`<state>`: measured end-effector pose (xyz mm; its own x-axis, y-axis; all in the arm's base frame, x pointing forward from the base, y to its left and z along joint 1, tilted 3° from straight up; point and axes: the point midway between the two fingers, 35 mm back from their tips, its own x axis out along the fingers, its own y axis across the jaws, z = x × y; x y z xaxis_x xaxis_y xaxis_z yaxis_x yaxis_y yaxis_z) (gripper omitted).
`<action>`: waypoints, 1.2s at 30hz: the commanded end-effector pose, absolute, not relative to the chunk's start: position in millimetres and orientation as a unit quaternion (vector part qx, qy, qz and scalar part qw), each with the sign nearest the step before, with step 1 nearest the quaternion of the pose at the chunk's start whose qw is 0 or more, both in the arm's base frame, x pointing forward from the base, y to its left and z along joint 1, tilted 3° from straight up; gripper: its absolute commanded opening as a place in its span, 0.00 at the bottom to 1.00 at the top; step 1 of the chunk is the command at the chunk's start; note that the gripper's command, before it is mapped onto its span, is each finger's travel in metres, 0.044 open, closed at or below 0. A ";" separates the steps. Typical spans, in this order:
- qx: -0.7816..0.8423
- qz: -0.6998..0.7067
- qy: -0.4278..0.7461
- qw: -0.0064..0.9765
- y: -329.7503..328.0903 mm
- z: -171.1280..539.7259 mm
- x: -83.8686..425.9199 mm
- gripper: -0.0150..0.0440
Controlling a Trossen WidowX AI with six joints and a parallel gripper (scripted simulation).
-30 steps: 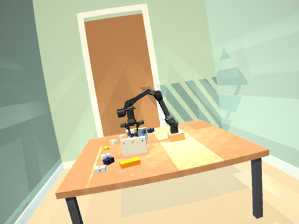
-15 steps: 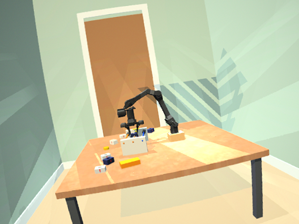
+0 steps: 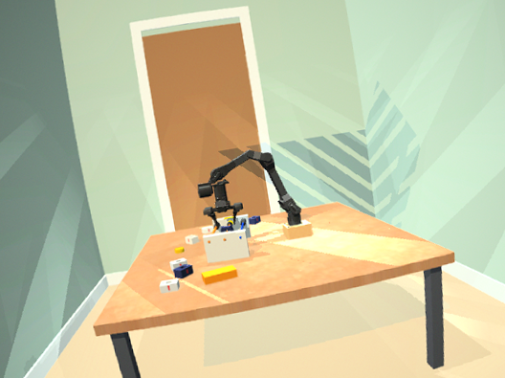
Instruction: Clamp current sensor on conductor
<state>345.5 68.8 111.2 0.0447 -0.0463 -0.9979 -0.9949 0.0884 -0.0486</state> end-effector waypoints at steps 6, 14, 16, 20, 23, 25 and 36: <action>-0.499 0.454 0.521 0.522 68.8 111.5 345.3 1.00; -0.491 0.464 0.528 0.514 66.5 76.0 346.7 1.00; -0.491 0.464 0.528 0.514 66.5 75.3 346.7 1.00; -0.491 0.464 0.528 0.514 66.4 70.8 347.0 1.00; -0.492 0.464 0.528 0.514 66.2 66.0 347.2 1.00; -0.492 0.464 0.528 0.514 66.0 62.8 347.3 1.00; -0.492 0.464 0.528 0.514 65.2 46.2 347.1 1.00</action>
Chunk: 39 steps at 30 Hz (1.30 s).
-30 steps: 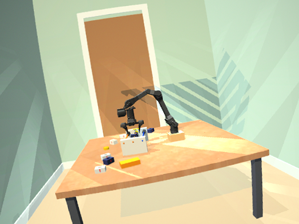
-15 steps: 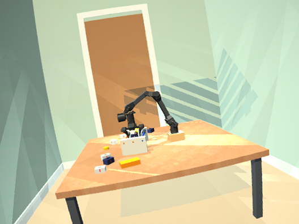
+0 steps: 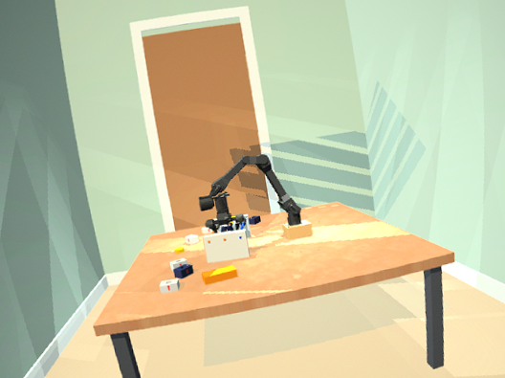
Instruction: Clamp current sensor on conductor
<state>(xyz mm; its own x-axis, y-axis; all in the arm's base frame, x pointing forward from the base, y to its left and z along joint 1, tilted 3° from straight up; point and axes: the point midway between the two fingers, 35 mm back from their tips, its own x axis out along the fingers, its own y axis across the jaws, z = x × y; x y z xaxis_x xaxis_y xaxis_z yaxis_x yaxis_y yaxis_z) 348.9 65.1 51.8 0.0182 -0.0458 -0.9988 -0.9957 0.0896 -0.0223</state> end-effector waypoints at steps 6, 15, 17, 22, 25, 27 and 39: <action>-0.493 0.461 0.528 0.515 65.0 50.5 348.8 0.94; -0.493 0.461 0.528 0.515 65.0 50.5 348.8 0.84; -0.493 0.461 0.528 0.515 65.0 50.5 348.8 0.82; -0.493 0.461 0.528 0.515 65.0 50.5 348.8 0.76; -0.493 0.461 0.528 0.515 65.0 50.5 348.8 0.73; -0.493 0.461 0.528 0.515 65.0 50.5 348.8 0.71; -0.494 0.460 0.527 0.517 65.1 52.0 348.6 0.47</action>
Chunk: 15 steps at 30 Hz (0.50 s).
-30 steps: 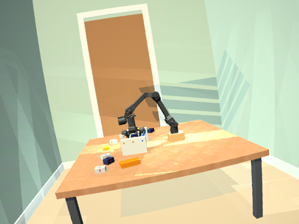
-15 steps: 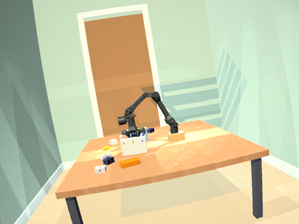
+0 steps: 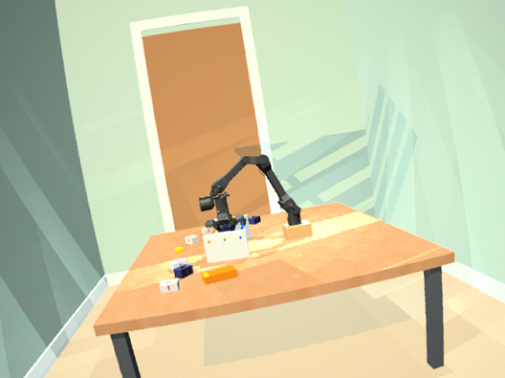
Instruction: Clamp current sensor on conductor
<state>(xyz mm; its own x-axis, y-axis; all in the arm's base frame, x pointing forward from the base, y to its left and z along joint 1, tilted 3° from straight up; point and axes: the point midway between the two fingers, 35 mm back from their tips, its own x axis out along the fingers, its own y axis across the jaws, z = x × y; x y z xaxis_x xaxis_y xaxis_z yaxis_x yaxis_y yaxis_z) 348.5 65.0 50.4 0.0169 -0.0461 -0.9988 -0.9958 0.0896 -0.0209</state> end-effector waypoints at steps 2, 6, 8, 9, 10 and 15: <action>-0.496 0.458 0.525 0.518 65.2 53.7 348.5 0.38; -0.495 0.459 0.525 0.518 65.4 53.4 348.3 0.25; -0.495 0.459 0.525 0.518 65.4 53.4 348.3 0.25; -0.495 0.459 0.525 0.518 65.4 53.4 348.3 0.25; -0.495 0.459 0.525 0.518 65.4 53.4 348.3 0.25; -0.495 0.459 0.525 0.518 65.4 53.4 348.3 0.25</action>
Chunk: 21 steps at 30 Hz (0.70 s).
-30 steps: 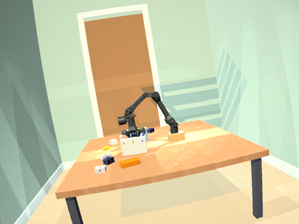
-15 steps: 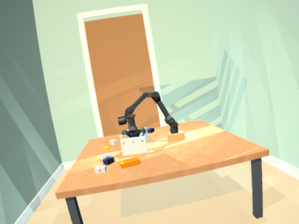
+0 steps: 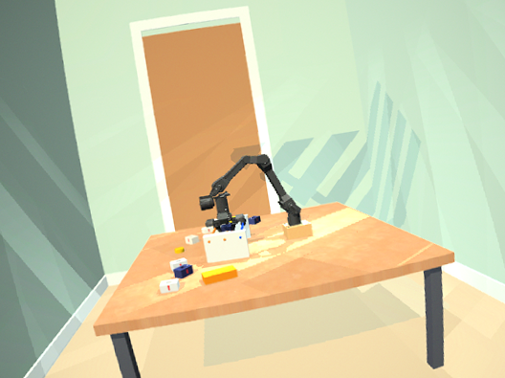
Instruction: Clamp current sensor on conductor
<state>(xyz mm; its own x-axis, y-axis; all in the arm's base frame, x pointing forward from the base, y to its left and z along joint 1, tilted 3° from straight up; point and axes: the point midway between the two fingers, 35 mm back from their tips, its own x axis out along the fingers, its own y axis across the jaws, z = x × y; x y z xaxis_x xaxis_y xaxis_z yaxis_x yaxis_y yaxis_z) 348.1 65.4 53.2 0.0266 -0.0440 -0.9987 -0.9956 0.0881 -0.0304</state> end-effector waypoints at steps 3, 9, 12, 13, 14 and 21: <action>-0.495 0.459 0.525 0.518 65.4 53.4 348.3 0.39; -0.495 0.459 0.525 0.518 65.4 53.4 348.3 0.65; -0.495 0.459 0.525 0.518 65.4 53.4 348.3 0.79; -0.495 0.459 0.525 0.518 65.4 53.4 348.3 0.83; -0.495 0.459 0.525 0.518 65.4 53.4 348.3 0.88; -0.495 0.460 0.526 0.517 65.4 53.4 348.0 0.82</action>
